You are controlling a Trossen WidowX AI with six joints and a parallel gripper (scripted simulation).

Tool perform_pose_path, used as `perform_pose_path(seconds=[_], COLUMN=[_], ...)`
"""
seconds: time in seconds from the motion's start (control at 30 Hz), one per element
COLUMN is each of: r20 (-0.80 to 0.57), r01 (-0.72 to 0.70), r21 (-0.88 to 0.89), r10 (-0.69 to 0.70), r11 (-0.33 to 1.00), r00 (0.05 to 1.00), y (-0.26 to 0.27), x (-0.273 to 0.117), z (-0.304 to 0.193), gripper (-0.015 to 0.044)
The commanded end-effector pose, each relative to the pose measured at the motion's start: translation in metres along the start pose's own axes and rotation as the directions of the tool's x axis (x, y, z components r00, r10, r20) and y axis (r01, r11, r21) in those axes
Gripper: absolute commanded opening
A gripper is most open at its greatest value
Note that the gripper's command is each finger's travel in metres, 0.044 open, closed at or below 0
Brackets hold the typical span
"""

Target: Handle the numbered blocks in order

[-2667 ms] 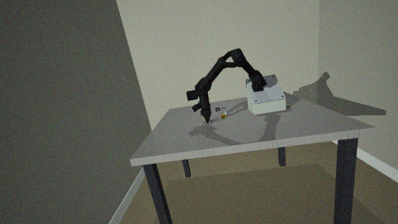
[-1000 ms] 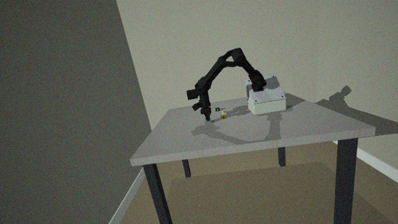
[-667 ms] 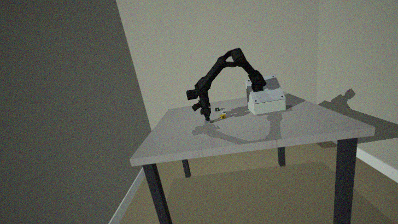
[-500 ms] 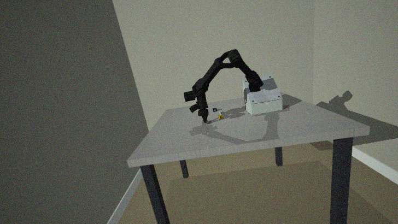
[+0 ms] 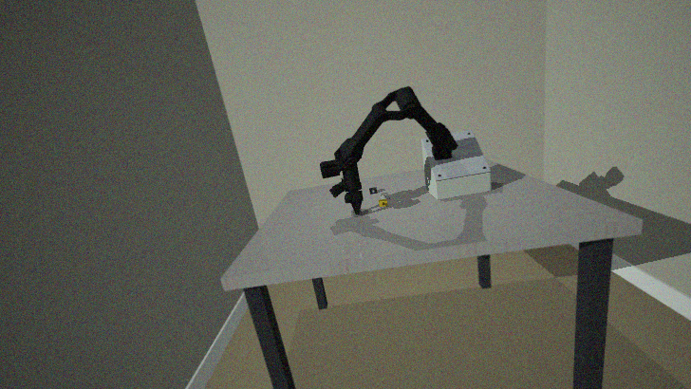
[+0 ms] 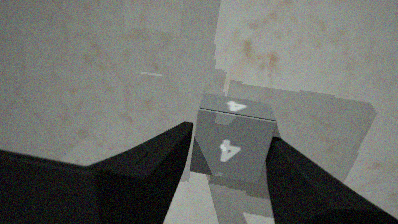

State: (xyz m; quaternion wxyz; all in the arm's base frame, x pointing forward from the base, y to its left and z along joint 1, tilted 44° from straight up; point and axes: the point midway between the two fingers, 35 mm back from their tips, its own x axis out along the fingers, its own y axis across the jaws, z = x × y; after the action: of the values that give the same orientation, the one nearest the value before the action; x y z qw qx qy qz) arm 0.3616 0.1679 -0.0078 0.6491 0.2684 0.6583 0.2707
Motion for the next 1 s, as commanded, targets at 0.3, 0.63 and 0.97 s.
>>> perform_pose_path(seconds=[0.3,0.63,0.97], r20=[0.0,0.001,0.001], r01=[0.003,0.009,0.008], r21=[0.006,0.005,0.005], r10=[-0.003,-0.009,-0.008], r11=[1.0,1.0,1.0], r00=[1.0,1.0,1.0], y=[-0.001,-0.002,-0.001], x=[-0.002,-0.086,-0.116], z=[0.0,0.003,0.0], gripper=[0.04,0.0295,0.012])
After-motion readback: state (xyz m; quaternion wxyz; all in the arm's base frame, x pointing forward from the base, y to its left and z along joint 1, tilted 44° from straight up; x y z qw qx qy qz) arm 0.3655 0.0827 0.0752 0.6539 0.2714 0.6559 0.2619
